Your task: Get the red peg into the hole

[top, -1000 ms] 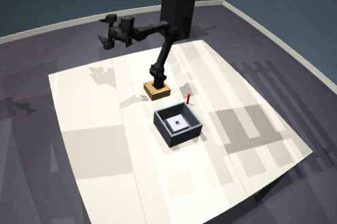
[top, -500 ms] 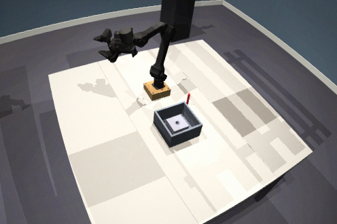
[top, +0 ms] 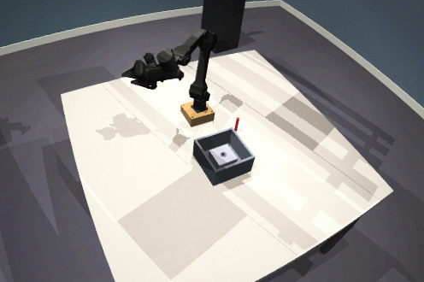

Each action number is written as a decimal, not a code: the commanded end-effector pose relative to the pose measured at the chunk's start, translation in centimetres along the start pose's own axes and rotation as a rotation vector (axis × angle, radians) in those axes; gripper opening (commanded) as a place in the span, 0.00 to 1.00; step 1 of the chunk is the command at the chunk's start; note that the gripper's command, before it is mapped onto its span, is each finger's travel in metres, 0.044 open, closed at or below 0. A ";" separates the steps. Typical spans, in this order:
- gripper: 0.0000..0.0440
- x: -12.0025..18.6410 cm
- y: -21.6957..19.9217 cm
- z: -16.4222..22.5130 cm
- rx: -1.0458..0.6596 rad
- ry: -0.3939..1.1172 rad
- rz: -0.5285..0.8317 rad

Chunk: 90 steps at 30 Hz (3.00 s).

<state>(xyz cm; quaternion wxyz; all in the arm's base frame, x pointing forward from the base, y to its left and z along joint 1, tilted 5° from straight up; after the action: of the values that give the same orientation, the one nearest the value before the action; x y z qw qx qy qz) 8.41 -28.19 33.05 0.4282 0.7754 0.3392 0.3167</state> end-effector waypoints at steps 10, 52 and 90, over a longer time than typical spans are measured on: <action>1.00 4.2 -1.5 4.6 0.343 0.230 -0.011; 1.00 28.2 -13.9 7.4 1.454 1.116 -0.274; 1.00 34.1 -31.9 -0.3 1.990 1.349 -0.181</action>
<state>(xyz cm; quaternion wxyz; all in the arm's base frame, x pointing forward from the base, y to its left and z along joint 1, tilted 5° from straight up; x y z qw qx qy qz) 19.61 11.86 12.79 -0.5985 0.4188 0.6439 0.2275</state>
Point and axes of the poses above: the point midway between the two fingers, 35 mm back from their tips, its own x axis back along the fingers, its own y axis across the jaws, z = x × y, the point moved 7 cm from there along x, back along the fingers, and after that the axes turned 12 degrees about -x, right-handed, at the moved point
